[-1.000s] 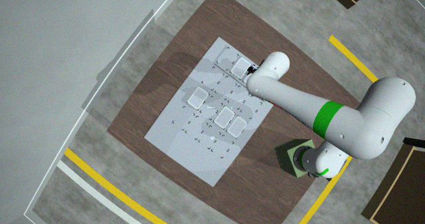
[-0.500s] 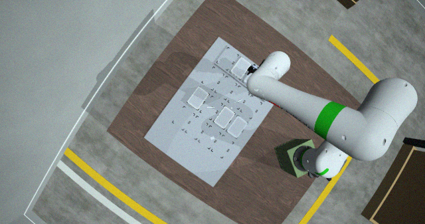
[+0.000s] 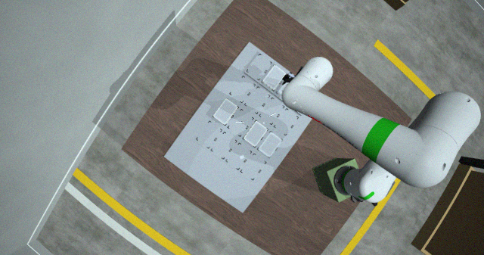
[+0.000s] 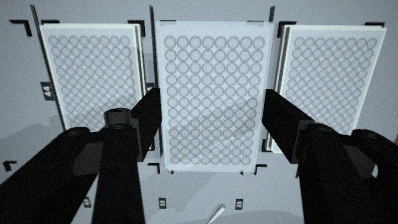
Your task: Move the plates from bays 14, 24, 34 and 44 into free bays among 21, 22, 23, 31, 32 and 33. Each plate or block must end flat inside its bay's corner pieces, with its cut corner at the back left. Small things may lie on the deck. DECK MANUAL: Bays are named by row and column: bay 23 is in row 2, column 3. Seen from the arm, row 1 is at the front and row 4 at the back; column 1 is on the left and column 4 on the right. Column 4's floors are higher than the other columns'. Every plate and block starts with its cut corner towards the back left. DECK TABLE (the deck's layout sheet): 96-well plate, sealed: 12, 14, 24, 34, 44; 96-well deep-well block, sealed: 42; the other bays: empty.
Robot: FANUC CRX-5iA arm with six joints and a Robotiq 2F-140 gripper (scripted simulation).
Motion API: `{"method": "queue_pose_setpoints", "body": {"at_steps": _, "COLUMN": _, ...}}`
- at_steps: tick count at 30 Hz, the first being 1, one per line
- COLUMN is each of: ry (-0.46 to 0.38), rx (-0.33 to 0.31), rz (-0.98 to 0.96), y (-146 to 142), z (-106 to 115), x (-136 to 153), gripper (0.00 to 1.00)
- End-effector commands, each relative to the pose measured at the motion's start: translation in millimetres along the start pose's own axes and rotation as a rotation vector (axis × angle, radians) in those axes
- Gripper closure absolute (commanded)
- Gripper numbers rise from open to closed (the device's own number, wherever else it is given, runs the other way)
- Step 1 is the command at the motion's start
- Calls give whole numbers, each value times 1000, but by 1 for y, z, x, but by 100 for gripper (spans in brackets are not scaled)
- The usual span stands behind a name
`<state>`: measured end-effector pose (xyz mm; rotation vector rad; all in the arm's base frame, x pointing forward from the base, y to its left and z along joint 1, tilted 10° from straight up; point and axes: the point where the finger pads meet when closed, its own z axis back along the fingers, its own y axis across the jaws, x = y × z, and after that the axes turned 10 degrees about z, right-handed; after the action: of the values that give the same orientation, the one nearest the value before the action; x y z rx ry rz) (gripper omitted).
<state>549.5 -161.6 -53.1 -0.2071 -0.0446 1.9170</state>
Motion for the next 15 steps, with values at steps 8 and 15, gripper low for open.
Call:
{"method": "queue_pose_setpoints", "body": {"at_steps": 8, "ry": 1, "rx": -1, "rz": 0, "y": -1, "z": 14, "x": 0, "gripper": 90}}
{"method": "queue_pose_setpoints", "body": {"at_steps": 15, "ry": 1, "rx": -1, "rz": 0, "y": -1, "z": 22, "x": 0, "gripper": 90}}
